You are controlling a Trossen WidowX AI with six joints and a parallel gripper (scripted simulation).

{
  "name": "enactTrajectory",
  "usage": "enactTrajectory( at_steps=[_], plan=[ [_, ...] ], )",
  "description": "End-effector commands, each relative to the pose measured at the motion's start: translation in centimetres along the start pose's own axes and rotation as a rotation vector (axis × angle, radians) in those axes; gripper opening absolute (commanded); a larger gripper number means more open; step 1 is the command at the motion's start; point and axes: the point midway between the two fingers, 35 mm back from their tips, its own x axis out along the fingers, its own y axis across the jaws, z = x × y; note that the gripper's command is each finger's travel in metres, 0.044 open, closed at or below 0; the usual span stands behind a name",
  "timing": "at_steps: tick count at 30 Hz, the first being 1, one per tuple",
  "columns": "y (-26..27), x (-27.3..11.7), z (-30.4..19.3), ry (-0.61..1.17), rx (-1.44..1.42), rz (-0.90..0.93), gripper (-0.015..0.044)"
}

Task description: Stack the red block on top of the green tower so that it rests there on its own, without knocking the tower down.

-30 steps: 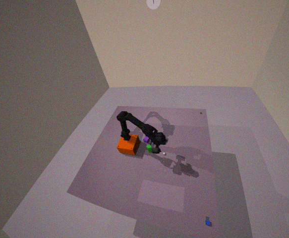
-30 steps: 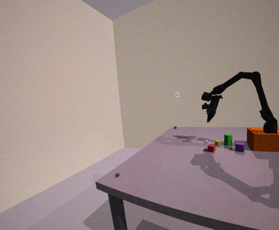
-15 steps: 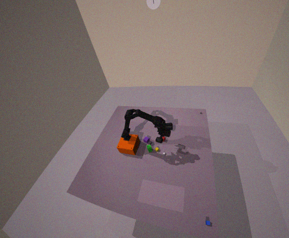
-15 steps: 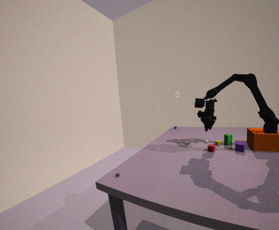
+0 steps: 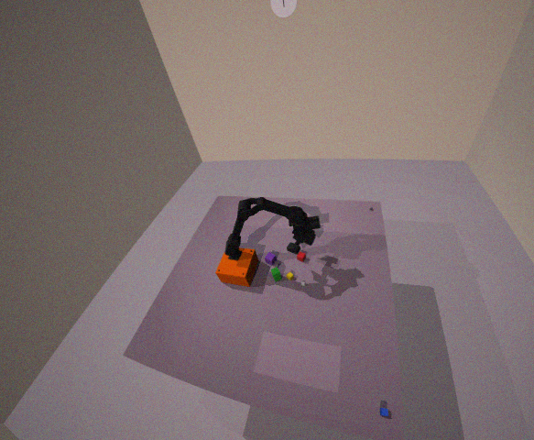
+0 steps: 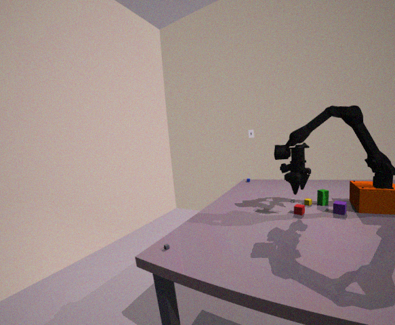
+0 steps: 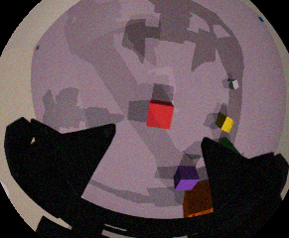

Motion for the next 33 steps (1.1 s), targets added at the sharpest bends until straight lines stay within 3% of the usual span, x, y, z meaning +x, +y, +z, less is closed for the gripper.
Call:
enactTrajectory(
  at_steps=[1, 6, 33],
  plan=[
    [0.1, 1.1, 0.0, -0.002, 0.007, -0.003, 0.0440],
    [0.1, 4.9, -0.1, -0.002, 0.007, -0.003, 0.0440],
    [0.0, 8.4, -0.2, -0.001, 0.007, -0.003, 0.0440]
  ],
)
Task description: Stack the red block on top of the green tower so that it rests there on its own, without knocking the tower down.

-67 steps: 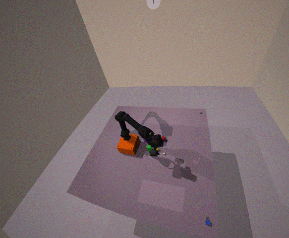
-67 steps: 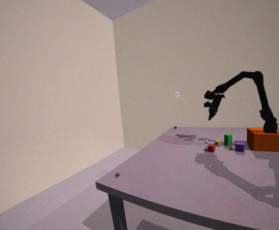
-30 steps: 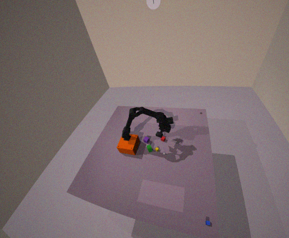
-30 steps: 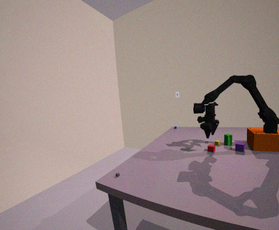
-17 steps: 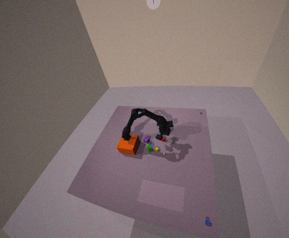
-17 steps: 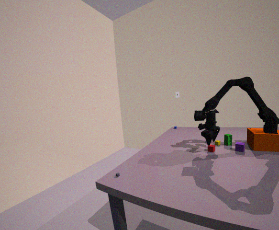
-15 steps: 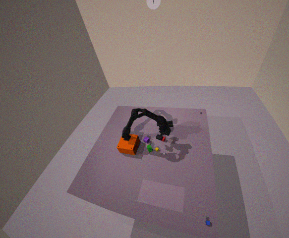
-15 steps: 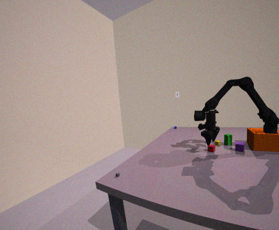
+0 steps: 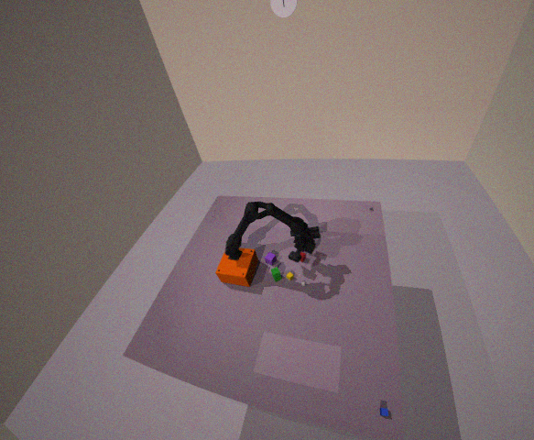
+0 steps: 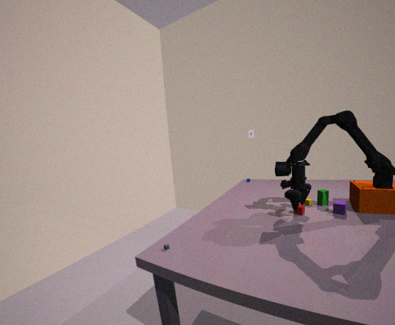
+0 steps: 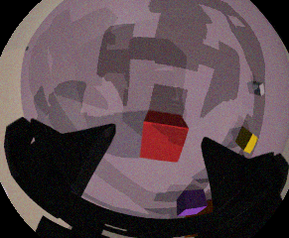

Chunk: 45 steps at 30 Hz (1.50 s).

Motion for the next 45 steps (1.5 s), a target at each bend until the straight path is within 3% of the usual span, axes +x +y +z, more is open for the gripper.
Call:
enactTrajectory(
  at_steps=[1, 24, 35, 42, 45],
  plan=[
    [-0.2, 0.8, -0.2, 0.005, 0.003, -0.006, 0.0440],
    [-0.3, 2.0, -0.3, 0.005, 0.003, -0.006, 0.0440],
    [-0.3, 2.0, -0.3, 0.005, 0.003, -0.006, 0.0151],
    [-0.3, 2.0, -0.3, 0.005, 0.003, -0.006, 0.0105],
    [-0.2, 1.3, -0.3, 0.005, 0.003, -0.006, 0.0026]
  ],
)
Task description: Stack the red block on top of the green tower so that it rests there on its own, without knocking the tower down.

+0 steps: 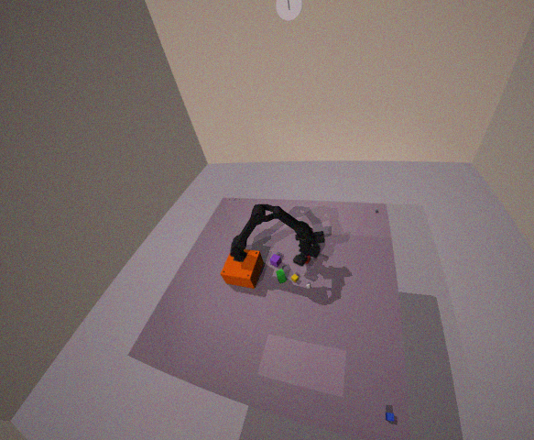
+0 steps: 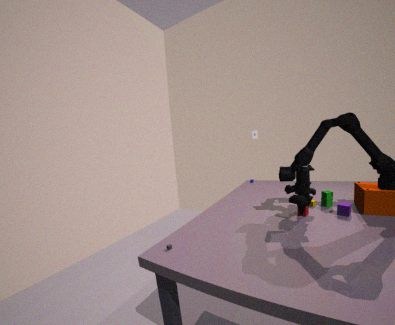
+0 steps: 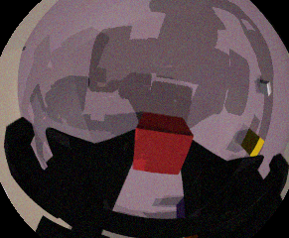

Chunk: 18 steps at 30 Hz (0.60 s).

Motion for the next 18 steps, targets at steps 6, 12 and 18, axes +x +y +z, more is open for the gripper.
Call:
enactTrajectory(
  at_steps=[6, 12, 18],
  plan=[
    [0.1, -3.5, 0.1, -0.002, 0.002, -0.001, 0.0000],
    [0.1, -6.3, 0.1, -0.003, 0.002, -0.001, 0.0000],
    [0.1, -9.2, 0.1, -0.003, 0.002, 0.000, 0.0000]
  ],
)
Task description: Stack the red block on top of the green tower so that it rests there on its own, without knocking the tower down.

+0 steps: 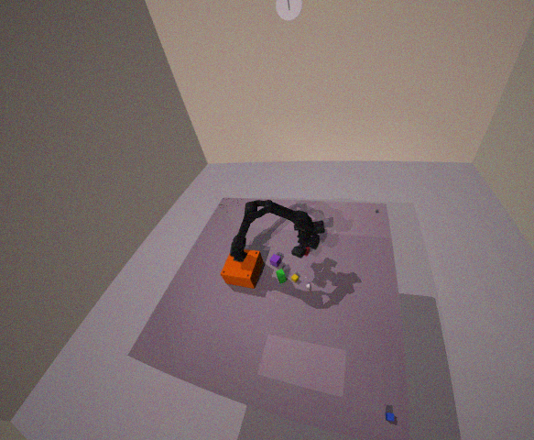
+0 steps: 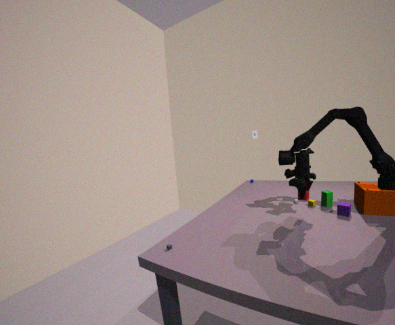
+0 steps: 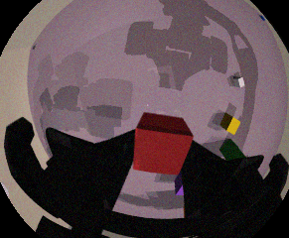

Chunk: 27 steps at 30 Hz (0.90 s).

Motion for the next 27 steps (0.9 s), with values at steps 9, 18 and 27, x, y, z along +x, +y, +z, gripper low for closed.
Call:
enactTrajectory(
  at_steps=[9, 18, 27],
  plan=[
    [0.1, -4.2, 0.1, -0.008, 0.004, 0.003, 0.0000],
    [-2.7, -4.5, 0.0, -0.008, 0.004, 0.002, 0.0000],
    [-8.0, -4.8, -1.0, -0.008, 0.004, -0.003, 0.0000]
  ],
)
